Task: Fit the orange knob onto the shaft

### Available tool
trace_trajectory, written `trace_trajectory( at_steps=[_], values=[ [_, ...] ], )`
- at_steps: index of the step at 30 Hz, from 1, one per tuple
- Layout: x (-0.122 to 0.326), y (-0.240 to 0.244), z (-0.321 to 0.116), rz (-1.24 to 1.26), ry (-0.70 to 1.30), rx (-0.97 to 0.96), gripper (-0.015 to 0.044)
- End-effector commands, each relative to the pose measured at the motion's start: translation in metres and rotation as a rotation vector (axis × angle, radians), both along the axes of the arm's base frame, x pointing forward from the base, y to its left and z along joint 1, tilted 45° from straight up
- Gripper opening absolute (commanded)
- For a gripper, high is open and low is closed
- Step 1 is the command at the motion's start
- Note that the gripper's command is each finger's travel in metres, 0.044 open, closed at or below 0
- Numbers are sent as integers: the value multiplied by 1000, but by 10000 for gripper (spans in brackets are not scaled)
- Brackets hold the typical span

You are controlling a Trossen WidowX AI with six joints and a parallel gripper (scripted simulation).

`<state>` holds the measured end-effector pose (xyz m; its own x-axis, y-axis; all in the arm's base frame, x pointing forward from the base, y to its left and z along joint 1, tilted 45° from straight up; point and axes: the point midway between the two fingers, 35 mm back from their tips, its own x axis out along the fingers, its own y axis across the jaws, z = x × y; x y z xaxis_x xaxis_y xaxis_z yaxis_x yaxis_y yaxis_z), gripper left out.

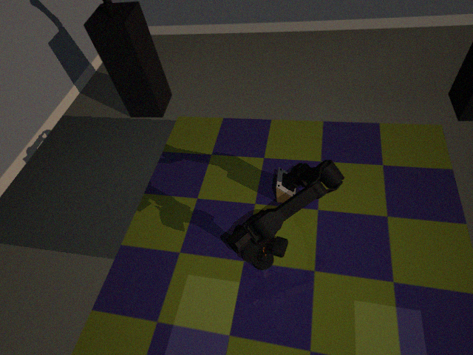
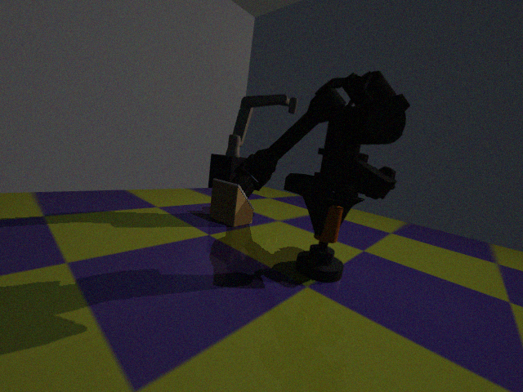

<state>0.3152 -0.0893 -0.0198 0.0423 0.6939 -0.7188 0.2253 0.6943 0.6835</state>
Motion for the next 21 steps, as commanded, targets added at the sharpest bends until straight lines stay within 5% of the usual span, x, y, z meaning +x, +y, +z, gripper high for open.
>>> trace_trajectory(
  at_steps=[1, 21],
  values=[
    [-1, 0, 1, -4, 3, 0, 0],
    [-1, 2, -2, -4, 3, 0, 0]
  ],
)
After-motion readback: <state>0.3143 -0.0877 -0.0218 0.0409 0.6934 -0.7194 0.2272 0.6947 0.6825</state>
